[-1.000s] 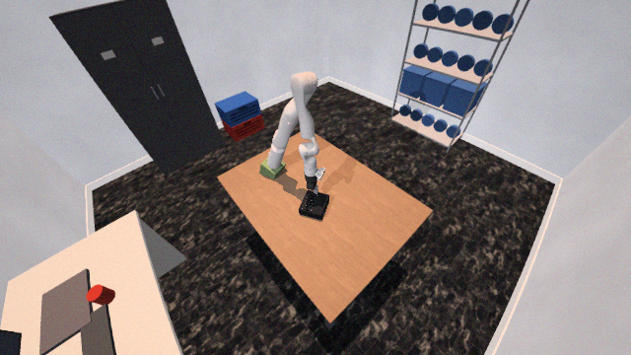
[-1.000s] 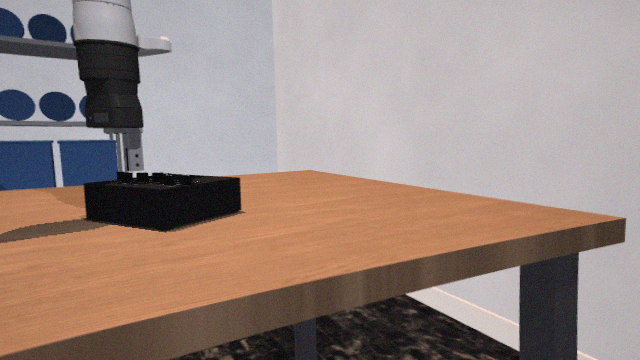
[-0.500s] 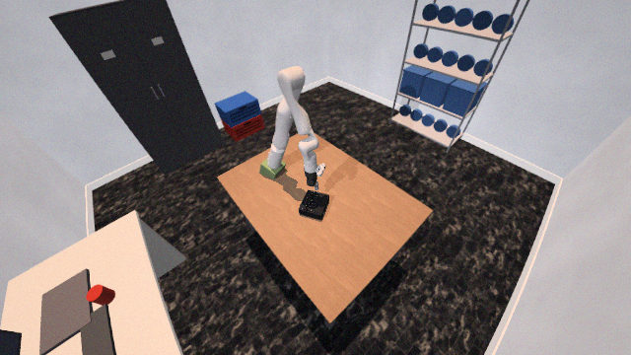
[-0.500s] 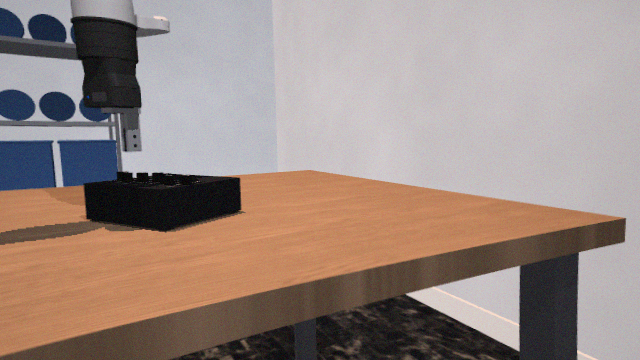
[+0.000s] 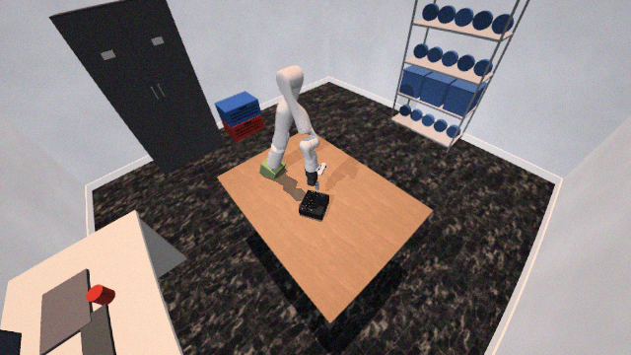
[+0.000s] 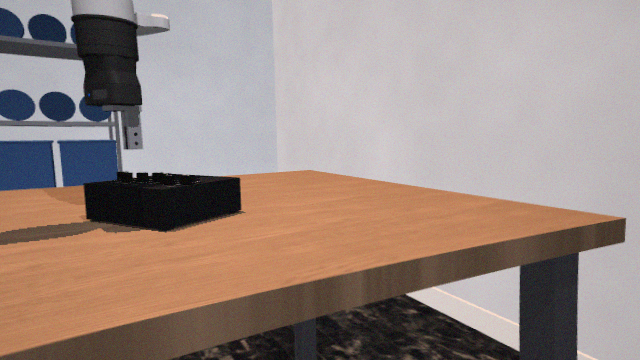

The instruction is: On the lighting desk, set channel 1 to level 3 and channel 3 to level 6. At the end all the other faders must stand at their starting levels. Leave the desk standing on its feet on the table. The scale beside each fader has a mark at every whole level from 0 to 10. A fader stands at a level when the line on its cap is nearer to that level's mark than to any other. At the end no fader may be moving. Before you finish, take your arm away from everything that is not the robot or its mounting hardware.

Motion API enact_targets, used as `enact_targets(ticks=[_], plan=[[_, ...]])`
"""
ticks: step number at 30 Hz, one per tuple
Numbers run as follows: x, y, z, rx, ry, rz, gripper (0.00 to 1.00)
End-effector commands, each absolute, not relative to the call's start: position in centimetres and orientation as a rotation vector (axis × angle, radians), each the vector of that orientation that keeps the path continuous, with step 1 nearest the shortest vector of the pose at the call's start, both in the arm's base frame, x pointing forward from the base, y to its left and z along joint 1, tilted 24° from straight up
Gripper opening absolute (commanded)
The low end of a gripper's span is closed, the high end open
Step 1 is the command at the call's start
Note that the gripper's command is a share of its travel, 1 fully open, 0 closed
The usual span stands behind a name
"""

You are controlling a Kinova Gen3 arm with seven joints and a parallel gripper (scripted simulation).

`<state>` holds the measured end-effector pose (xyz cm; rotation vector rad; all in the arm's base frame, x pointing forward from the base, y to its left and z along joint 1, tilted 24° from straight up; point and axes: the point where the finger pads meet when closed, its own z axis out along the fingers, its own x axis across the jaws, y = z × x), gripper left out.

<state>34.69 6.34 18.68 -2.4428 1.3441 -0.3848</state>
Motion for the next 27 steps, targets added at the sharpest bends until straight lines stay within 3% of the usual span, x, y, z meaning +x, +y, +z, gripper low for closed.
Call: enact_targets(ticks=[1,27], plan=[[34.74,6.25,18.82,-2.440,1.348,-0.386,0.00],[35.05,5.77,18.86,-2.317,1.523,-0.347,0.00]])
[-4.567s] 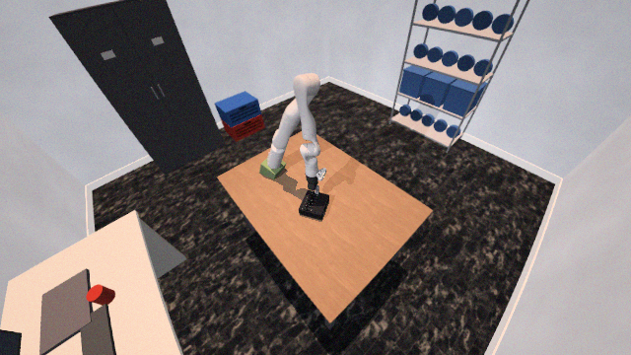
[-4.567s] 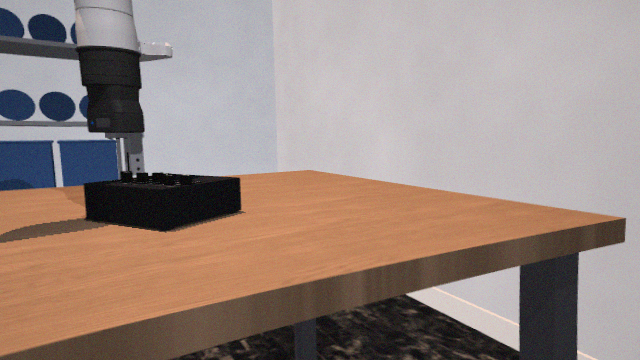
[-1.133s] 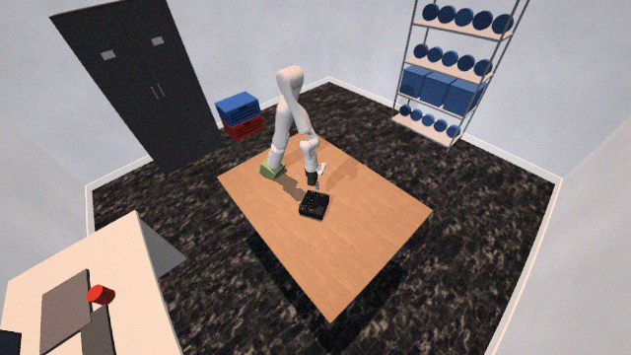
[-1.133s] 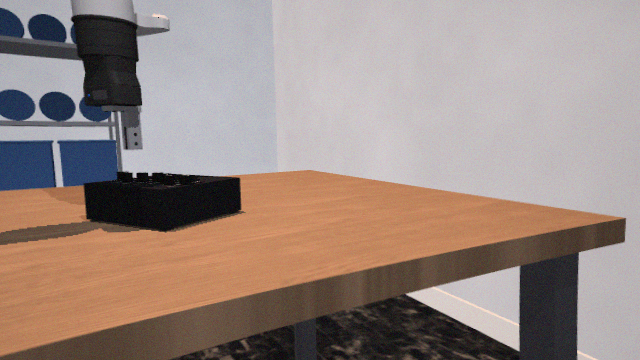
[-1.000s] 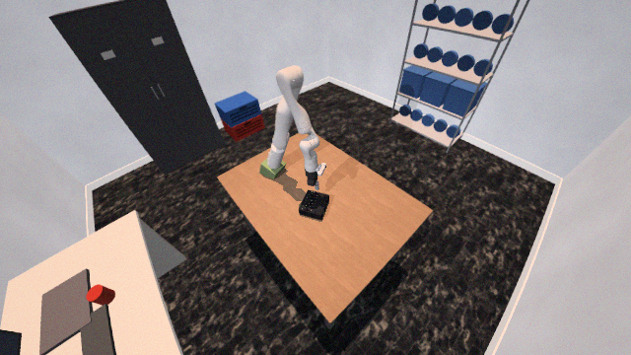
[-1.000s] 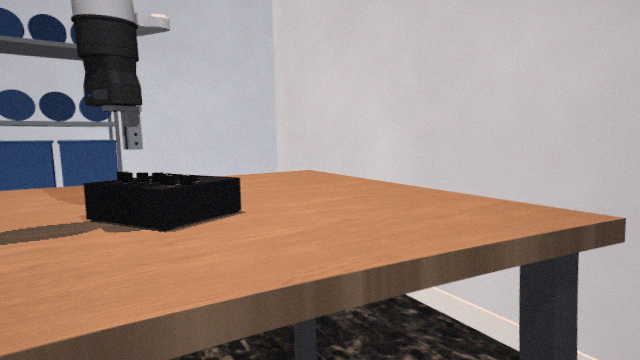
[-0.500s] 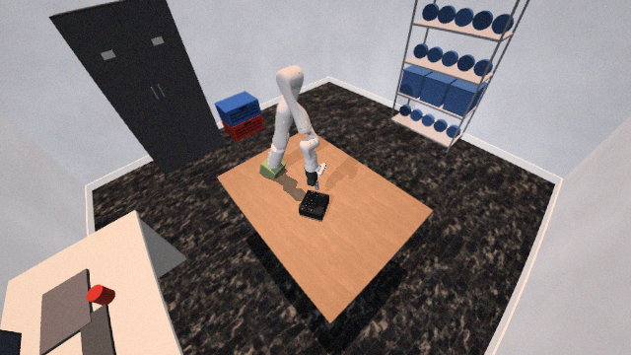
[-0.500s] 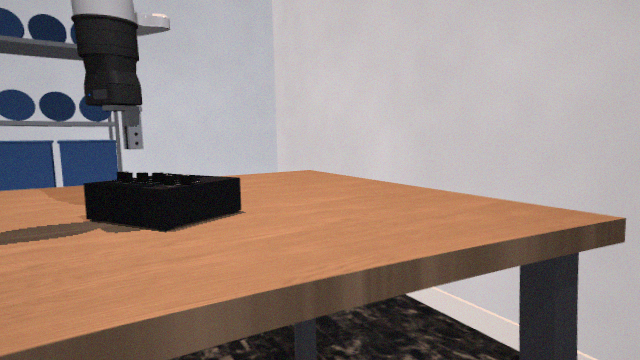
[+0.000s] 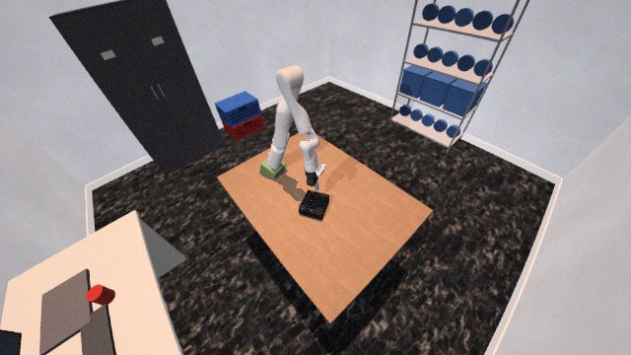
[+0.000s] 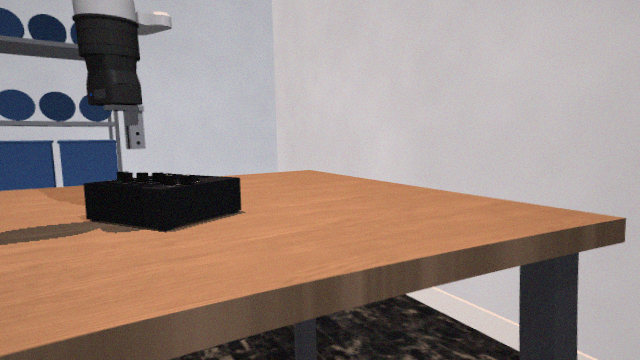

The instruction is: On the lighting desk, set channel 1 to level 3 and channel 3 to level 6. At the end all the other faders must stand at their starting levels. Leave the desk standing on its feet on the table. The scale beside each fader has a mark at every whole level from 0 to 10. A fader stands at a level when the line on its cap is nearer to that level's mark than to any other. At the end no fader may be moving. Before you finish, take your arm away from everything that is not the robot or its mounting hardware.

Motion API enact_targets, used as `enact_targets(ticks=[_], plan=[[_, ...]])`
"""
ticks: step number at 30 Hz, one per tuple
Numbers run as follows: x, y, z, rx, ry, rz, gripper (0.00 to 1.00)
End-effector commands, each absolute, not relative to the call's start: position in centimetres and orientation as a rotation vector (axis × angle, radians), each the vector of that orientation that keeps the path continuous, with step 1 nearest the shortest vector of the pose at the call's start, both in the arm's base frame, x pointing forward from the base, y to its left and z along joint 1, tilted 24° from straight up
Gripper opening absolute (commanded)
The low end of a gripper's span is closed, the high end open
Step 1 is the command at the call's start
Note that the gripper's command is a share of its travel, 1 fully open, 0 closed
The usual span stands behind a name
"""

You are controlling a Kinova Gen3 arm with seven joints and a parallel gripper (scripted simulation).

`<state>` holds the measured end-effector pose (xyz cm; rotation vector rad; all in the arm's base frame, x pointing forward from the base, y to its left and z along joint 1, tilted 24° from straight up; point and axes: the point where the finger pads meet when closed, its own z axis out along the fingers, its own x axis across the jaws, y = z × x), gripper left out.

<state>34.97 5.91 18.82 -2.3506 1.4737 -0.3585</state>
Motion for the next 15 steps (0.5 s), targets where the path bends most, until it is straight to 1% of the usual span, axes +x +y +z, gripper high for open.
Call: enact_targets(ticks=[1,15], plan=[[35.08,5.72,18.86,-2.304,1.540,-0.343,0.00],[35.48,4.90,18.85,-2.083,1.797,-0.278,0.00]])
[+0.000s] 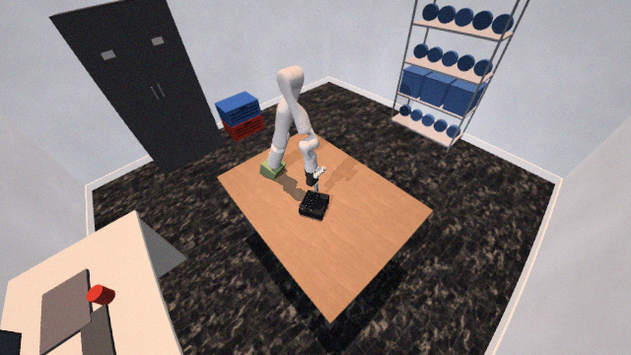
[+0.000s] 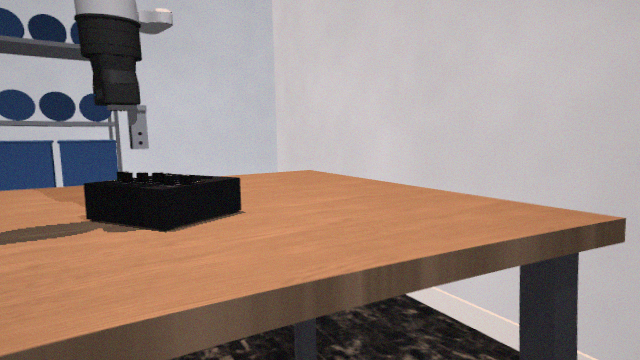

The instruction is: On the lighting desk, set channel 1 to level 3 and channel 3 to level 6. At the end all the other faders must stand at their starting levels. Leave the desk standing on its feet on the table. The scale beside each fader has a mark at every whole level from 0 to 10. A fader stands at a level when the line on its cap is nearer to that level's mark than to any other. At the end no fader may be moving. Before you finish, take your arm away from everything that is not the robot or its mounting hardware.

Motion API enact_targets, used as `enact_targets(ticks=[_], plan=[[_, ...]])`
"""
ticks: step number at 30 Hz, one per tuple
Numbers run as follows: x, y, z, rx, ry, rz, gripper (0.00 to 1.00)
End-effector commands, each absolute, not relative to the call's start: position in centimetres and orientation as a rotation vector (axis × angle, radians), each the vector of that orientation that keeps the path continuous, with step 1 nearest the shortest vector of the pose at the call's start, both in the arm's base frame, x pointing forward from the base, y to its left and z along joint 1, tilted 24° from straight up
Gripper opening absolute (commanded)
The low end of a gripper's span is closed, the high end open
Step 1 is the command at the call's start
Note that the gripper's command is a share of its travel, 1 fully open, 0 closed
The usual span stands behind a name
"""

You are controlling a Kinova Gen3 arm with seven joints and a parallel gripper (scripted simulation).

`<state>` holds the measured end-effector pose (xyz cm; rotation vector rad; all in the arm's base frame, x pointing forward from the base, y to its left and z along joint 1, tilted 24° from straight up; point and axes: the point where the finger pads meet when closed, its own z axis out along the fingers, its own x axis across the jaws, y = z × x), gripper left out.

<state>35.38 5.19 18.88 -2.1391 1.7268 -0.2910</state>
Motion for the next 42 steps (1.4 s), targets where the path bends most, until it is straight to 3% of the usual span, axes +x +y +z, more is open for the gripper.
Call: enact_targets(ticks=[1,42], plan=[[35.5,4.8,18.8,-2.059,1.822,-0.271,0.00],[35.4,1.0,18.0,-0.570,2.660,0.096,0.00]])
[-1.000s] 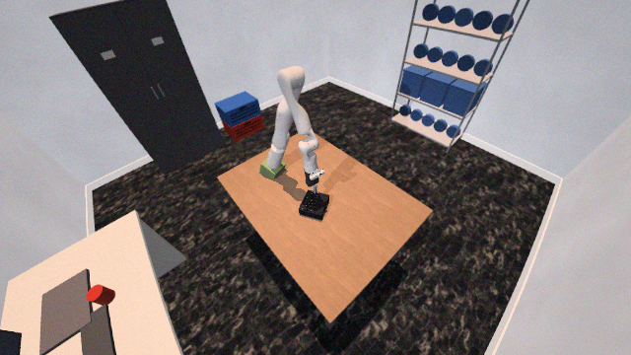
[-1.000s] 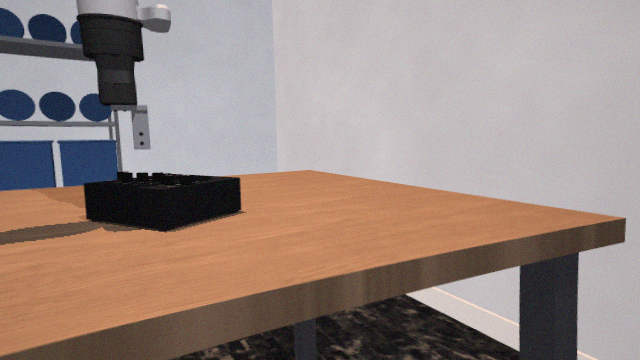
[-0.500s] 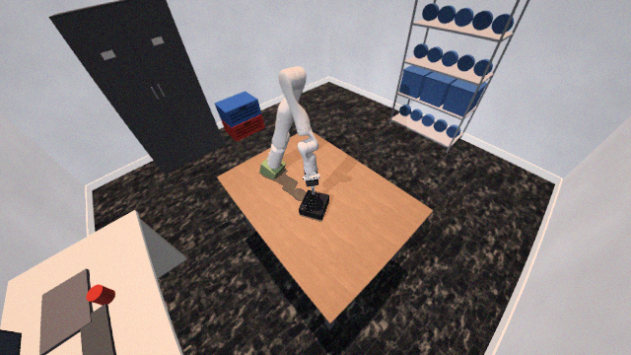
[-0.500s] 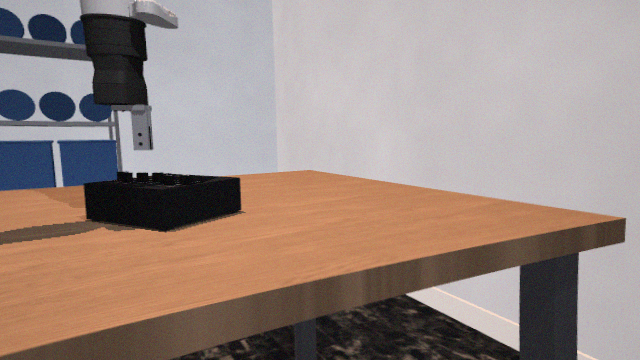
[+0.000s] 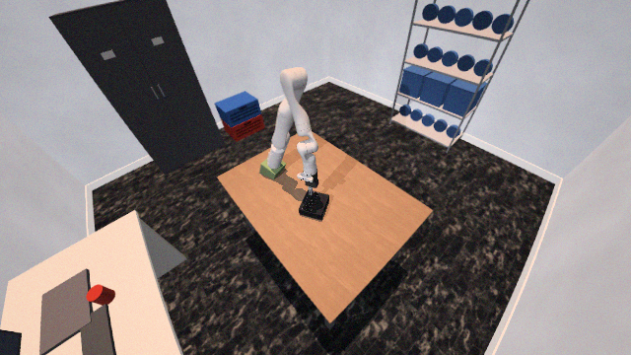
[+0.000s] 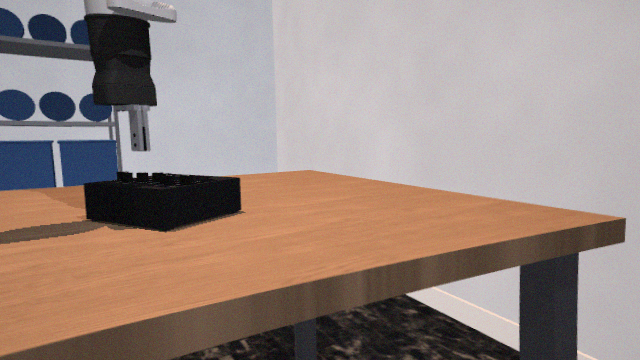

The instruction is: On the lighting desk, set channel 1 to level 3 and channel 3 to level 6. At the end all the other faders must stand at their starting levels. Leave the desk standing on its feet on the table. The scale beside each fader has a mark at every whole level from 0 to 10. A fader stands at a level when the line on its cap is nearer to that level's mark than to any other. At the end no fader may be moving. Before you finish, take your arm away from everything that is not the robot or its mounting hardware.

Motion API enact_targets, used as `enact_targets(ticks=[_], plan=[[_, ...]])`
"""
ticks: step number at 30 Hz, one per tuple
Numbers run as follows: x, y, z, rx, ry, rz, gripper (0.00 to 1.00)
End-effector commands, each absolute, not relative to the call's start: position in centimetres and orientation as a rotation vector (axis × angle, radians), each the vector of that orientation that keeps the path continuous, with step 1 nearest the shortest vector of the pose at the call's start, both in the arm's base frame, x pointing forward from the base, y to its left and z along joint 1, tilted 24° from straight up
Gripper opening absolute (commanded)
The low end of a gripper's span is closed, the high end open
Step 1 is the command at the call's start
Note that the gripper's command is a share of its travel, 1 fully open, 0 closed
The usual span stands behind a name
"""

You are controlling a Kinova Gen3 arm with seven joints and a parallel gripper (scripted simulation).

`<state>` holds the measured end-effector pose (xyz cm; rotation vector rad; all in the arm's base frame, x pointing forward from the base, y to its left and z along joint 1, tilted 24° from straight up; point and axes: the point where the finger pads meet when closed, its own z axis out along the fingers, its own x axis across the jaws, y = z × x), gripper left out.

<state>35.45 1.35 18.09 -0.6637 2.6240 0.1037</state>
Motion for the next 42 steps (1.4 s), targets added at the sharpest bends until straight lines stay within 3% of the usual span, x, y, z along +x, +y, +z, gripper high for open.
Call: enact_targets(ticks=[1,42], plan=[[35.4,1.0,18.0,-0.570,2.660,0.096,0.00],[34.0,0.2,17.1,1.029,2.604,0.413,0.00]])
